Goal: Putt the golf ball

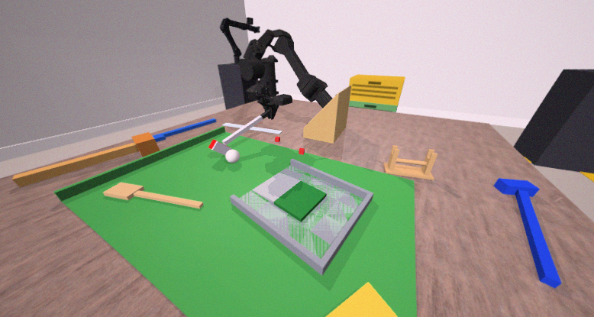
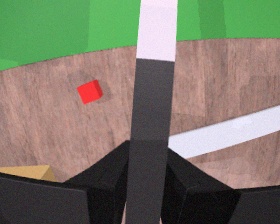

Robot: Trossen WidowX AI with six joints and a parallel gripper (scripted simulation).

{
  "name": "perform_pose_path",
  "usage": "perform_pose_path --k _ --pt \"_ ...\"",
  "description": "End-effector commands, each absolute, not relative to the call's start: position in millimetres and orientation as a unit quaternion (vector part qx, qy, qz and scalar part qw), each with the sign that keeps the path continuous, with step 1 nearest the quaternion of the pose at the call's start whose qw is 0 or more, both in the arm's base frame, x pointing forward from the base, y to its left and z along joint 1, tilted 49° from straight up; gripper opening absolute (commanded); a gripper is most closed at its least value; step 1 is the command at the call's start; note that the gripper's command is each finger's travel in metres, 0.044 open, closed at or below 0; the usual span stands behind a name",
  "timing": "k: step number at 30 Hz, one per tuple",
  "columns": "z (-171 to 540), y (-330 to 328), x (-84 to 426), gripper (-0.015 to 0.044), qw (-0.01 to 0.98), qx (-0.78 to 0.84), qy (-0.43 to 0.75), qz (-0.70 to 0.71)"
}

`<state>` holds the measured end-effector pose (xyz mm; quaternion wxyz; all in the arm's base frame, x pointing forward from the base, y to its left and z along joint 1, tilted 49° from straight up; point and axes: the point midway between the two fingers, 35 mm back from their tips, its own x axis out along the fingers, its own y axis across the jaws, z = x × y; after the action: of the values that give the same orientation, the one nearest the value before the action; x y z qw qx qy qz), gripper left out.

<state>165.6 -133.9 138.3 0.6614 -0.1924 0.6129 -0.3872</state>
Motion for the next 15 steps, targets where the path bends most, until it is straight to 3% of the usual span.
perform_pose_path --k 1,15 --pt "141.0 -136.1 165.4 0.0000 0.663 -0.192 0.612 -0.387" --pt "157.0 -154.3 156.9 0.0000 0.660 -0.196 0.611 -0.390"
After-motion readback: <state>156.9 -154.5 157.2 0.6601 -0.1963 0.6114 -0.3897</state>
